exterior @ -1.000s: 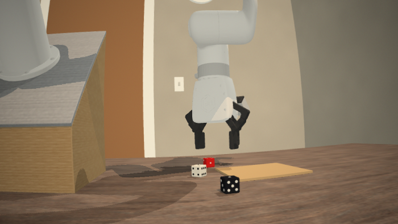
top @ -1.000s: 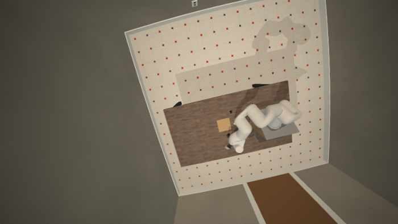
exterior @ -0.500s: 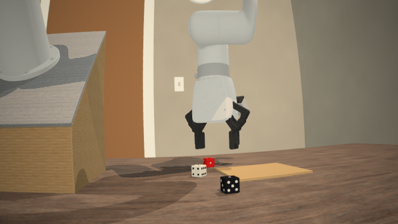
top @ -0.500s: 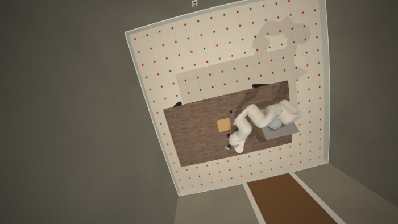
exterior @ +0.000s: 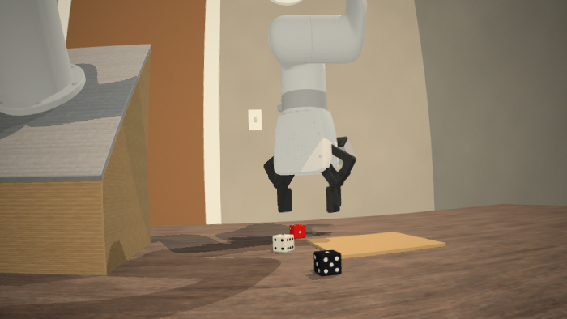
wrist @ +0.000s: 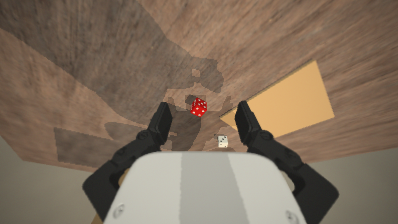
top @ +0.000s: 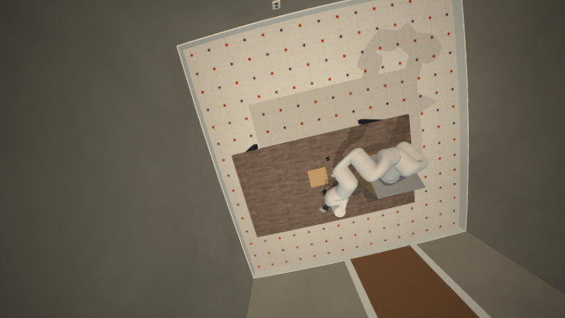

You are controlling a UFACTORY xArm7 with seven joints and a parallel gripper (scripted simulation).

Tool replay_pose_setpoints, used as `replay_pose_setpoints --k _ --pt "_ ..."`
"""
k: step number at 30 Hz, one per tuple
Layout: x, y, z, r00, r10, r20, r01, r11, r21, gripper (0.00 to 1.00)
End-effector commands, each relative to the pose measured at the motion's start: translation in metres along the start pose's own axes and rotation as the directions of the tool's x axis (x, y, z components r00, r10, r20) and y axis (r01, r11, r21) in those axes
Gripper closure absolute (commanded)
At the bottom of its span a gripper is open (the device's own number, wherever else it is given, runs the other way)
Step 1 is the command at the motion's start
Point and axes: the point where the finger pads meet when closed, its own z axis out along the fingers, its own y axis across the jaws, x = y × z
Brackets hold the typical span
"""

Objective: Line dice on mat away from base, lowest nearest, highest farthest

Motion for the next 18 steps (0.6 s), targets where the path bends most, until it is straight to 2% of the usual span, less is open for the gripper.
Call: replay_pose_setpoints --k 1,7,12,14,18 --pt "0.002 0.000 -0.002 1.000 0.000 -0.005 0.000 1.000 0.000 0.00" --pt "0.002 0.000 -0.003 1.000 0.000 -0.005 0.000 1.000 0.000 0.00" --pt "0.002 0.000 -0.023 1.000 0.000 -0.005 0.000 1.000 0.000 0.00" --pt "0.002 0.000 -0.023 1.000 0.000 -0.005 0.000 1.000 0.000 0.00" --pt "0.002 0.000 -0.053 1.000 0.000 -0.005 0.000 1.000 0.000 0.00"
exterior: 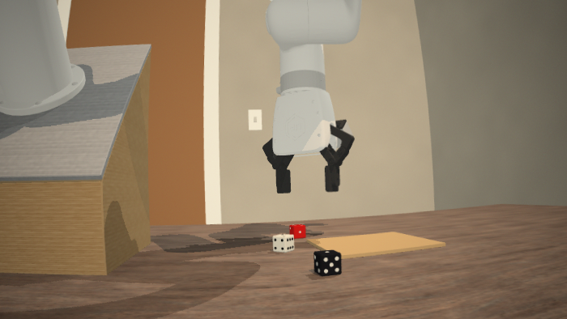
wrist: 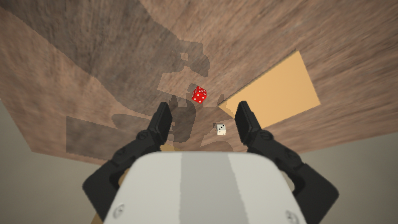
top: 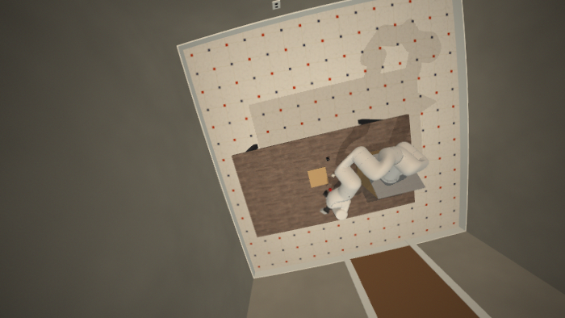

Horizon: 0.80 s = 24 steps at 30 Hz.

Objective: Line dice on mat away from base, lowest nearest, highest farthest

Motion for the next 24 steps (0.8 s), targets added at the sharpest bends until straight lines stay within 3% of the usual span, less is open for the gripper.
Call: replay_pose_setpoints --k 1,5,9,21,24 --pt "0.003 0.000 -0.030 1.000 0.000 -0.009 0.000 1.000 0.000 0.00" --pt "0.003 0.000 -0.061 1.000 0.000 -0.009 0.000 1.000 0.000 0.00" --pt "0.003 0.000 -0.077 1.000 0.000 -0.009 0.000 1.000 0.000 0.00" --pt "0.002 0.000 -0.079 1.000 0.001 -0.009 -0.001 1.000 0.000 0.00" --pt "-0.012 0.024 -0.080 0.998 0.061 -0.011 -0.061 0.998 -0.009 0.00"
